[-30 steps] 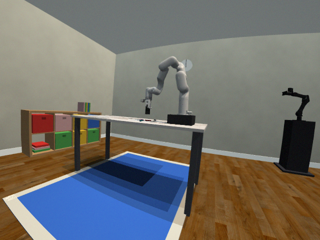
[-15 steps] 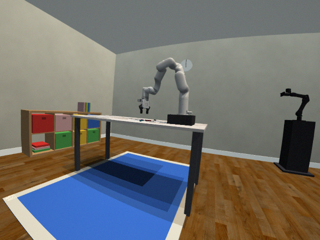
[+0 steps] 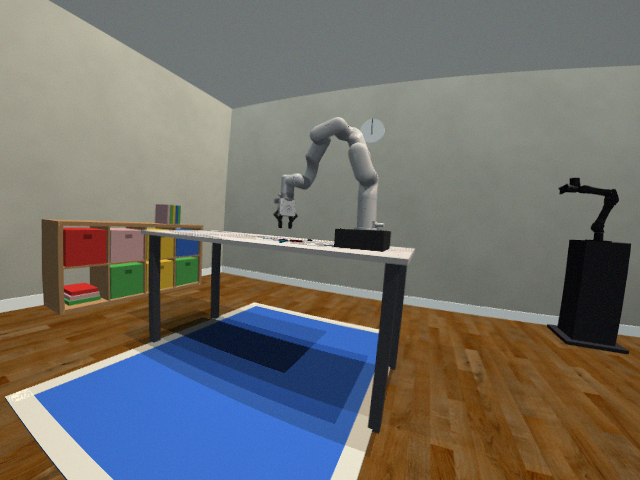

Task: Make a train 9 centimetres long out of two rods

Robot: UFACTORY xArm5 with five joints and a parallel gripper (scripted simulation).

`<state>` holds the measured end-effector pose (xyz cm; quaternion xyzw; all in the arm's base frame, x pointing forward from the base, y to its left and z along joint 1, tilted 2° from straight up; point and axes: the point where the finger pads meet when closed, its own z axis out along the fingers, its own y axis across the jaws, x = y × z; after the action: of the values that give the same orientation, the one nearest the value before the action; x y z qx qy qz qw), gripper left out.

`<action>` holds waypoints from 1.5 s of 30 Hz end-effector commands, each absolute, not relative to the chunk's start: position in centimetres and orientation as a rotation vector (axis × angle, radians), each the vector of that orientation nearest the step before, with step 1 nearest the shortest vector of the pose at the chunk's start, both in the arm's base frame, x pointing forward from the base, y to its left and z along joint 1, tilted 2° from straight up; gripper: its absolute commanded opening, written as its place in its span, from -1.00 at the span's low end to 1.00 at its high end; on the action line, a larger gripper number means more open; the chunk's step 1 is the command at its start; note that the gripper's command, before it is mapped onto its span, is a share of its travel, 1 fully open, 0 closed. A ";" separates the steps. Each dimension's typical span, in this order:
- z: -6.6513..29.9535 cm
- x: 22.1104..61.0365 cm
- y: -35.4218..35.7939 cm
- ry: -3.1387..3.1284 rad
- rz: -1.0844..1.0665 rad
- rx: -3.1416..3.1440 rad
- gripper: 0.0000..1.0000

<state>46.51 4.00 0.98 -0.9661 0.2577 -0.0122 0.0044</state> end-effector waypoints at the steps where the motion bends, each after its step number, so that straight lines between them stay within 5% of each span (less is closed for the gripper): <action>1: 1.1 46.7 4.0 0.809 -0.044 -3.025 -0.51; 45: 0.7 46.7 4.0 0.809 -0.044 -3.025 -0.51</action>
<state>46.55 4.00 0.69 -0.9660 0.2583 -0.0123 0.0044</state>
